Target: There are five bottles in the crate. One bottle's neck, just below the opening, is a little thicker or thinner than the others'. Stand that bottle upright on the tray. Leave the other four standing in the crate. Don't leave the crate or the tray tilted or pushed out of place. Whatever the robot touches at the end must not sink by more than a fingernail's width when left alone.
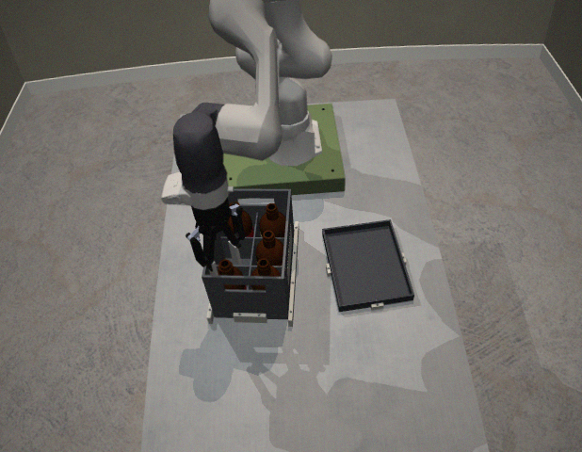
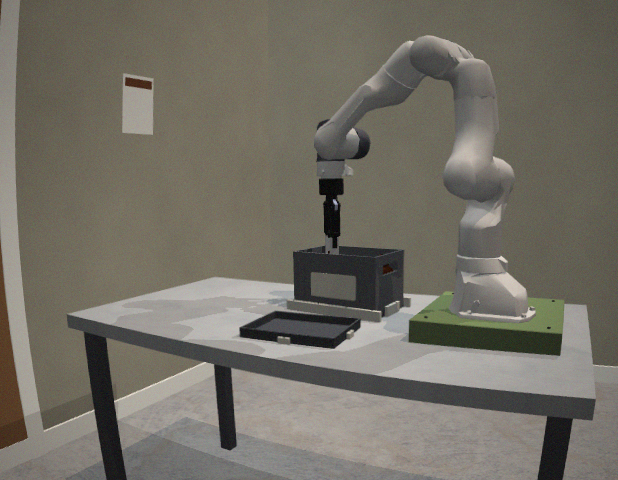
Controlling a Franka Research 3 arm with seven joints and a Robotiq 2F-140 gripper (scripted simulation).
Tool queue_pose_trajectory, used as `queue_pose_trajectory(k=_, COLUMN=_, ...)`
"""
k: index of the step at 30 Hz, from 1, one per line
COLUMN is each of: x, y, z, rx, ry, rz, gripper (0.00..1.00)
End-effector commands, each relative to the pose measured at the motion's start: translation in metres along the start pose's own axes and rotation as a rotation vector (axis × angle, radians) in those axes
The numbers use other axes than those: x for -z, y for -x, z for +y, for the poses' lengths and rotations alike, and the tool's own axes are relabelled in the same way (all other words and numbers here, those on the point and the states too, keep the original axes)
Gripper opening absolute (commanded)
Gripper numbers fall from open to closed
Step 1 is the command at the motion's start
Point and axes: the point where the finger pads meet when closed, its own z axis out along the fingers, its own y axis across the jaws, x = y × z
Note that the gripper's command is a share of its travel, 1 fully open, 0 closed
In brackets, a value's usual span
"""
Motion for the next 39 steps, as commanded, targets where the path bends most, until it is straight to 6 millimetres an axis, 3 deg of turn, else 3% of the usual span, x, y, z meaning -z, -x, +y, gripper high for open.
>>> queue_pose_trajectory(k=1, x=-0.0011, y=-0.0022, z=-0.0010, rx=0.004, ry=-0.001, rz=0.002, gripper=0.44)
queue_pose_trajectory(k=6, x=-0.0011, y=-0.0022, z=-0.0010, rx=0.004, ry=-0.001, rz=0.002, gripper=0.44)
queue_pose_trajectory(k=7, x=-0.0011, y=-0.0022, z=-0.0010, rx=0.004, ry=-0.001, rz=0.002, gripper=0.10)
queue_pose_trajectory(k=39, x=-0.0011, y=-0.0022, z=-0.0010, rx=0.004, ry=-0.001, rz=0.002, gripper=0.10)
